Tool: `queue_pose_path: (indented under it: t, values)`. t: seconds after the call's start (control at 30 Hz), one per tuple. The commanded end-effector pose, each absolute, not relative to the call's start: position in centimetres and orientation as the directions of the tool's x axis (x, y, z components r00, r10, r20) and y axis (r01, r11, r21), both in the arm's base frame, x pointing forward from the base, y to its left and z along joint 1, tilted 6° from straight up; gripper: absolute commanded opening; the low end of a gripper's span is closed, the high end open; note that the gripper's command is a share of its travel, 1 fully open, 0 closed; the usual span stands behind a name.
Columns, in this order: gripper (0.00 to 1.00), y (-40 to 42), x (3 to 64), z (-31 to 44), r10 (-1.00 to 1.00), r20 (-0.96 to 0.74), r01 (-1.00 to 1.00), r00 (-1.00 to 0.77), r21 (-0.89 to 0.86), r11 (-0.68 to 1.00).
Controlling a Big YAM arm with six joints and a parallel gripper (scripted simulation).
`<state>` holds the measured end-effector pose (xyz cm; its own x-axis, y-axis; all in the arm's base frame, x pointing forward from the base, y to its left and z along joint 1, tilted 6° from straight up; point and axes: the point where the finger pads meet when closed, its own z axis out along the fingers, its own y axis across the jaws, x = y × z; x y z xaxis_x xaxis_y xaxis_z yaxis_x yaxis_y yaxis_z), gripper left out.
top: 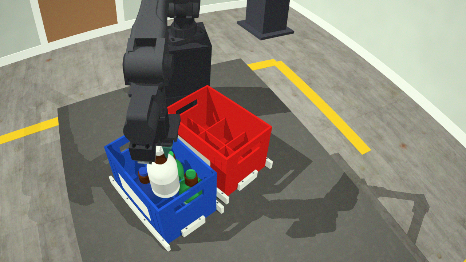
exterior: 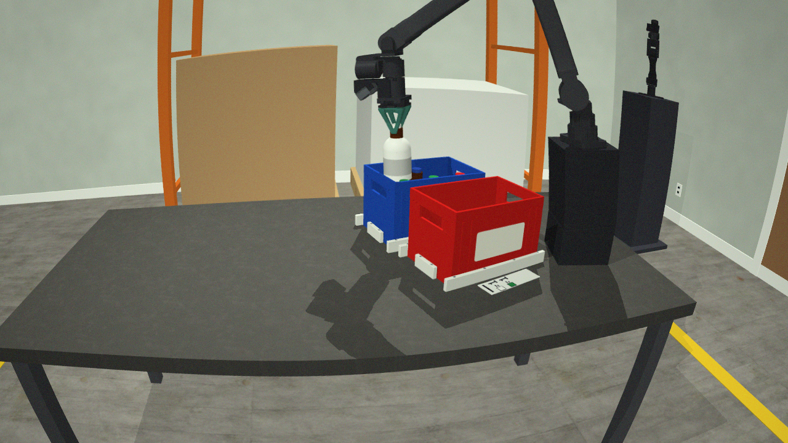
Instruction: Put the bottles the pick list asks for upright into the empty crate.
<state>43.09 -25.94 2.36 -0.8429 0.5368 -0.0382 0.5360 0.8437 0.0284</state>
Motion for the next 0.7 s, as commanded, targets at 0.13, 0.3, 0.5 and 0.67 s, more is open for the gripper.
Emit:
queue_pose_path:
  t: [0.13,0.3,0.5,0.67]
  values:
    - [0.0,-28.5,45.7,9.5,0.534,-0.172,0.537,-0.828,0.031,0.843]
    - [0.0,-28.5,45.6,9.9,0.533,-0.172,0.536,-0.828,0.031,0.843]
    - [0.0,-28.6,45.7,10.3,0.533,-0.173,0.536,-0.828,0.031,0.843]
    - [0.0,-28.7,45.9,10.7,0.533,-0.173,0.536,-0.828,0.031,0.843]
